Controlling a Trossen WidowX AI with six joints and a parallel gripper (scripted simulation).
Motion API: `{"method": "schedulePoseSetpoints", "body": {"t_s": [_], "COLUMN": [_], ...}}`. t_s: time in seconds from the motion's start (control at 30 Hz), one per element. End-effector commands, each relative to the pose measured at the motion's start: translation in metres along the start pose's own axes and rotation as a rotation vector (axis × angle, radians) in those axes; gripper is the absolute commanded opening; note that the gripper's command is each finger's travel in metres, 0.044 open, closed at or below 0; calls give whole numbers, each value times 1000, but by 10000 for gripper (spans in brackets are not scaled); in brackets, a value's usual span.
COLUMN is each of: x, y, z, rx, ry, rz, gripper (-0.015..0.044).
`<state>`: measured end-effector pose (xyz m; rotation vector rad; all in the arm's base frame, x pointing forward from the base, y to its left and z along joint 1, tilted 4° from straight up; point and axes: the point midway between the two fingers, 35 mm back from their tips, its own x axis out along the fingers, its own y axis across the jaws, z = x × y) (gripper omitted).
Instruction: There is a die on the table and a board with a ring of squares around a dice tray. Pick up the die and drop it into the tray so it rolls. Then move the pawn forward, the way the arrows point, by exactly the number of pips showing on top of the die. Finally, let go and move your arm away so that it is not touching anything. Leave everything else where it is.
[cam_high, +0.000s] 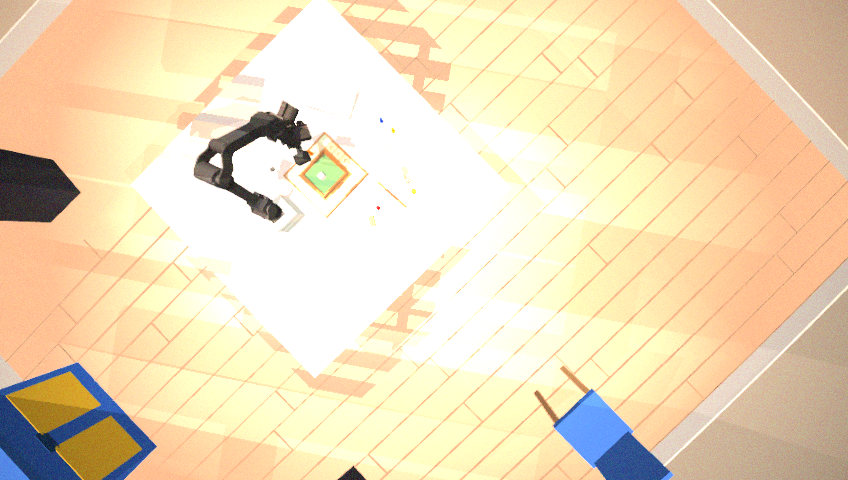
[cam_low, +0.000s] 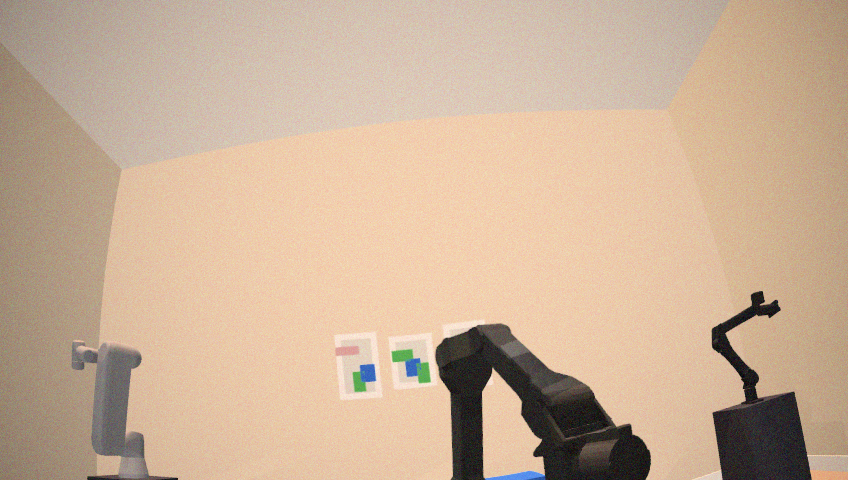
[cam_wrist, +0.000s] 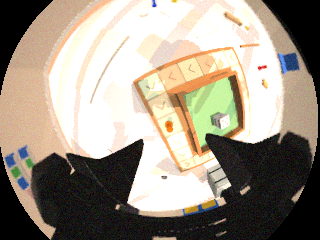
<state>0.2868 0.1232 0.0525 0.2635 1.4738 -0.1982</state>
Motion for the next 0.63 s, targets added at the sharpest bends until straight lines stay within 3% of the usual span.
{"method": "schedulePoseSetpoints", "body": {"t_s": [0.0,0.33,0.37,0.6], "x": [-19,-73,-69,-69], "y": [-27,-133,-113,-113], "z": [-5,-68,-45,-45], "rx": [-45,-293,-231,-231], "ry": [0,6,-10,-10], "rz": [-6,-13,-13,-13], "gripper": [440,440,440,440]}}
